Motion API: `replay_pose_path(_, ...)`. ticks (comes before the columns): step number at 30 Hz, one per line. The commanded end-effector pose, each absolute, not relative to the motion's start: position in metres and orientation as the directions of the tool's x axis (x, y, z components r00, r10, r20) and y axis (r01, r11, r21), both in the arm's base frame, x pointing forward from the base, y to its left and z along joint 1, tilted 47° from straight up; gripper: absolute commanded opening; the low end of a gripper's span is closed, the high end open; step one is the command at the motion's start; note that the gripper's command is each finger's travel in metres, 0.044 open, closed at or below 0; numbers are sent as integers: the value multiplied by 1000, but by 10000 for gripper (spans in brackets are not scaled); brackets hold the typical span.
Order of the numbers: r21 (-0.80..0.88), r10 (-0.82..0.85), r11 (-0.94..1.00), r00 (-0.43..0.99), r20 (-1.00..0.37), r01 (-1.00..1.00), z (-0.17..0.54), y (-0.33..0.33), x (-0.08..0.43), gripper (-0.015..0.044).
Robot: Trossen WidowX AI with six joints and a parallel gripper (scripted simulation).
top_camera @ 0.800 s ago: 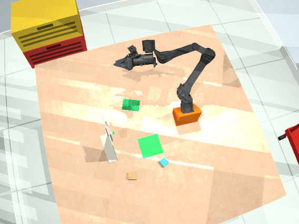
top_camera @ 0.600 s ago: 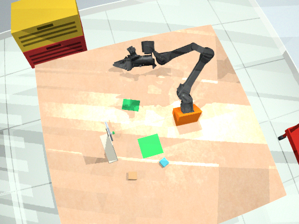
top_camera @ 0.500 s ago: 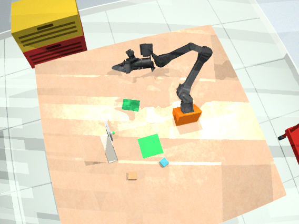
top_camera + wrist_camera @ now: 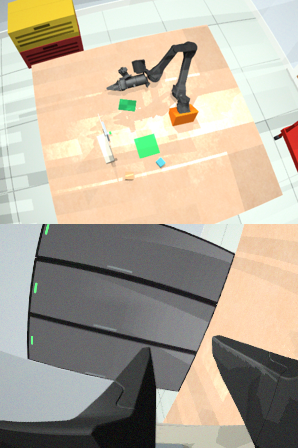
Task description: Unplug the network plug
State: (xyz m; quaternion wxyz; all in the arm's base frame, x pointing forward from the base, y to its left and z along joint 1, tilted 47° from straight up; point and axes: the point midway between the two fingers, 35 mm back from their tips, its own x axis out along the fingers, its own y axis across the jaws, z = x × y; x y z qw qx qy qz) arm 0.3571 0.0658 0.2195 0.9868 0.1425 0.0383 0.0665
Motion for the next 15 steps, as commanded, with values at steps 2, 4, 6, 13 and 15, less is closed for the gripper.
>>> replay_pose_path(2,360,187,922,977,-99,-140,183,86,354,156)
replay_pose_path(4,386,203,911,973,-111,-146,172,93,352,156)
replay_pose_path(6,411,219,899,968,-124,-150,160,99,349,156)
replay_pose_path(13,495,272,855,948,-167,-158,123,120,333,156)
replay_pose_path(15,517,287,841,941,-179,-158,113,125,328,156)
